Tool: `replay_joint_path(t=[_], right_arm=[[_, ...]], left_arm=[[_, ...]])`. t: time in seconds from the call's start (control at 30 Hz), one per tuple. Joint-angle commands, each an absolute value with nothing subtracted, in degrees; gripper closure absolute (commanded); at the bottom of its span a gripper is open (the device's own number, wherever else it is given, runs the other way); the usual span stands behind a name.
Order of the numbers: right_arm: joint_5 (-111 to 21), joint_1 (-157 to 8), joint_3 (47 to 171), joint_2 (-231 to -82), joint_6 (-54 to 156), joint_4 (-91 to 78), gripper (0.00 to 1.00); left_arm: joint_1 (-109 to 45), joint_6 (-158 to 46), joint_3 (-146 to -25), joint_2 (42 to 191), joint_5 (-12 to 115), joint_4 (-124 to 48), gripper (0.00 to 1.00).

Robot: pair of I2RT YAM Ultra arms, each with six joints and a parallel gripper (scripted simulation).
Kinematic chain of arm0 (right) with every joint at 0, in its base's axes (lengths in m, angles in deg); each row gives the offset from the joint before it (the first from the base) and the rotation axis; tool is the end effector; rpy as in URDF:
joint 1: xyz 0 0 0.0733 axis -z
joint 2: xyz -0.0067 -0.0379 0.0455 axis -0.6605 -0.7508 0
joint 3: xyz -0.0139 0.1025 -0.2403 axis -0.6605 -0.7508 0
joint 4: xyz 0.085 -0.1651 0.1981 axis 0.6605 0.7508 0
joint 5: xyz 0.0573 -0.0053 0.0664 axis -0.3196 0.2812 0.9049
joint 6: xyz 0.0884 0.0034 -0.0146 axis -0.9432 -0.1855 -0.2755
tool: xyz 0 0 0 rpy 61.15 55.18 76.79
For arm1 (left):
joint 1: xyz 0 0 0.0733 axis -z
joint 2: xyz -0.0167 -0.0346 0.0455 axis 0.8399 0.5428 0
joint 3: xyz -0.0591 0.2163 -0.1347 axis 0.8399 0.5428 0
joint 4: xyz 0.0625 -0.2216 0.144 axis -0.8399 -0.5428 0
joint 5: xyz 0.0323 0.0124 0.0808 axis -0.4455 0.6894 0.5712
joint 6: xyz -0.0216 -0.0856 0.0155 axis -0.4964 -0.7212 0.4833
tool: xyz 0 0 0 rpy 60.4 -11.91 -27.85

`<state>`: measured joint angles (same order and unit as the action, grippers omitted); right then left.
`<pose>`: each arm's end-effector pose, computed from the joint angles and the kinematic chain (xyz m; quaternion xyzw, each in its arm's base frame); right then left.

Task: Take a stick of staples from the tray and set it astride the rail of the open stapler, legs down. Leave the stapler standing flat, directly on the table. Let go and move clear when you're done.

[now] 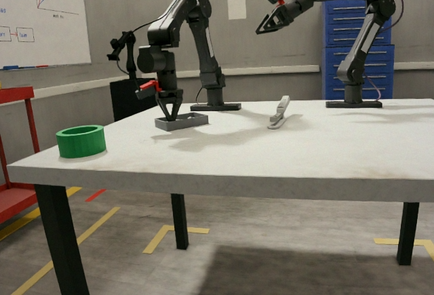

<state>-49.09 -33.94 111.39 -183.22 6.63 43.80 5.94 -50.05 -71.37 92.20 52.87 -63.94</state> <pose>0.3496 -0.0437 0.1015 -0.4372 -0.8994 -0.0036 0.0052 0.1269 -0.2508 0.3194 0.4833 0.7165 -0.2537 0.4344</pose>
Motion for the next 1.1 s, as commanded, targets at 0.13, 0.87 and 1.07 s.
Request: replay_joint_path(t=[0.13,0.87,1.07], right_arm=[[-49.67,-33.49,109.53,-184.28,7.02,40.21,0.73],[-49.67,-33.89,108.63,-183.98,6.65,38.90,0.93],[-49.67,-34.05,108.41,-183.57,6.38,38.70,0.99]], left_arm=[[6.13,-50.10,-71.50,91.13,53.29,-64.21,0.00],[6.13,-50.10,-71.50,91.13,53.29,-64.21,0.00],[6.13,-50.10,-71.50,91.13,53.29,-64.21,0.00]])
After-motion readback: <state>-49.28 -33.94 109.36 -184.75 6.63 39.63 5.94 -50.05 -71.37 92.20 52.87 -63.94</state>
